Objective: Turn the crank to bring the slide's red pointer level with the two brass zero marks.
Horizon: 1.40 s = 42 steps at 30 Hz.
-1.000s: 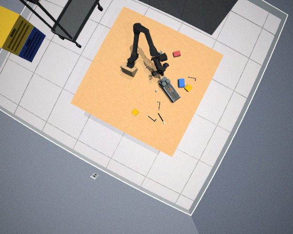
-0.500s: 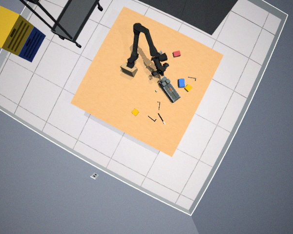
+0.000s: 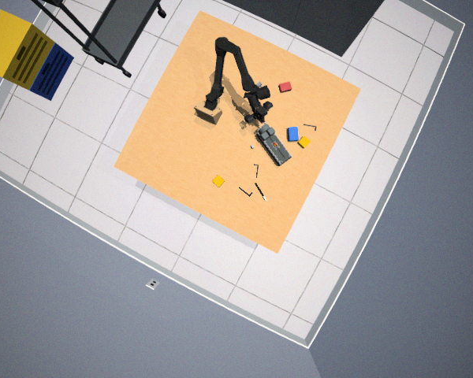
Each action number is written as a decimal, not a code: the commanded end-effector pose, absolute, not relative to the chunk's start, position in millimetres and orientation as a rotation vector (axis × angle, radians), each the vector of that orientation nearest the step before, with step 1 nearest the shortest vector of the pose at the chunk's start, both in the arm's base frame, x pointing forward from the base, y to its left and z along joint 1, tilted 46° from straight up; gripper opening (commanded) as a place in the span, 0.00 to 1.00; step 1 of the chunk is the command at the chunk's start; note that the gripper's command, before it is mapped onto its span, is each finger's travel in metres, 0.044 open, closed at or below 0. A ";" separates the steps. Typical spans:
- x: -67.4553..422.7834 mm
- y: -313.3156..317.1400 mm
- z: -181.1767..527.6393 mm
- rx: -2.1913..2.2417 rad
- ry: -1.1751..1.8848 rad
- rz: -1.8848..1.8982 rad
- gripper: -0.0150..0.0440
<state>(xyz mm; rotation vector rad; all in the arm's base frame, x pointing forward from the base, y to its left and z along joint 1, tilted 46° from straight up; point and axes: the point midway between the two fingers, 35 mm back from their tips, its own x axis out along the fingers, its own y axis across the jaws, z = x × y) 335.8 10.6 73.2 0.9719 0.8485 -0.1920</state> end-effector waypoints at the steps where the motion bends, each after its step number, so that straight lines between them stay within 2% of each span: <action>1: 336.6 12.1 73.2 0.975 0.850 -0.187 0.25; 35: 336.1 11.1 73.1 0.971 0.849 -0.190 0.25; 42: 336.1 11.1 73.1 0.971 0.849 -0.190 0.57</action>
